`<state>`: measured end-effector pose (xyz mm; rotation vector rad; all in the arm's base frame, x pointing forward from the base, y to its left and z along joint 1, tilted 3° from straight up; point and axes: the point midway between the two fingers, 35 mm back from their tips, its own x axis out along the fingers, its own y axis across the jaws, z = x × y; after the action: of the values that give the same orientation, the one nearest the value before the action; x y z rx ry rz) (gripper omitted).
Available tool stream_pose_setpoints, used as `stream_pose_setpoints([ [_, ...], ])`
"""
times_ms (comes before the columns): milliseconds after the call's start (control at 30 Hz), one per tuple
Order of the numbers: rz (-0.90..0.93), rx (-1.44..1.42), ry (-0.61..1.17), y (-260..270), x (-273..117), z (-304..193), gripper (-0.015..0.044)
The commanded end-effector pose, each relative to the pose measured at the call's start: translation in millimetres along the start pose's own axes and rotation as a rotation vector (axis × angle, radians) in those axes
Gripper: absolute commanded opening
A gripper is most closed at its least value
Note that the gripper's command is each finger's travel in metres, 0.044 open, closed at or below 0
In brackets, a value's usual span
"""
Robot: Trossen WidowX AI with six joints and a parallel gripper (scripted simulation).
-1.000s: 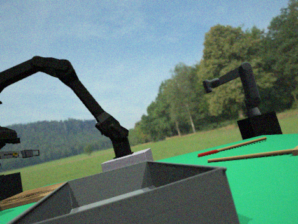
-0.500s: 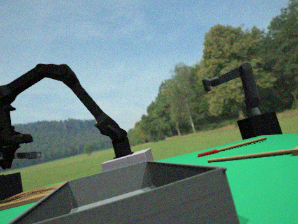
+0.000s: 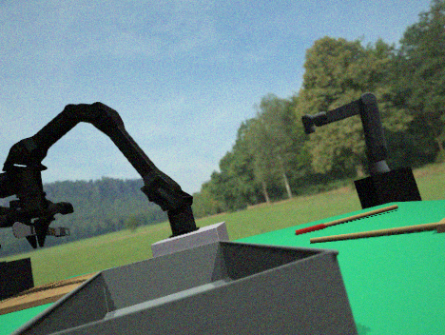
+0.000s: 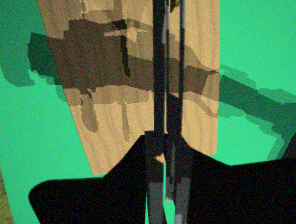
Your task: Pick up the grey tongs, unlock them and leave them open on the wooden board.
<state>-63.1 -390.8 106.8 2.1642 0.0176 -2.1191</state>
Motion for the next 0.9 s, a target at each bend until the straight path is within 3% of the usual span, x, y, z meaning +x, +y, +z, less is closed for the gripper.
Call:
stream_pose_setpoints([
  [0, 0.002, -0.051, 0.0, -6, -1, 24, -0.015],
  [200, 0.001, -0.112, -0.003, -18, -2, 57, -0.015],
  [567, -0.003, -0.116, -0.016, -19, -1, 58, -0.015],
  [867, -0.067, -0.135, -0.266, -19, 16, 58, -0.015],
])
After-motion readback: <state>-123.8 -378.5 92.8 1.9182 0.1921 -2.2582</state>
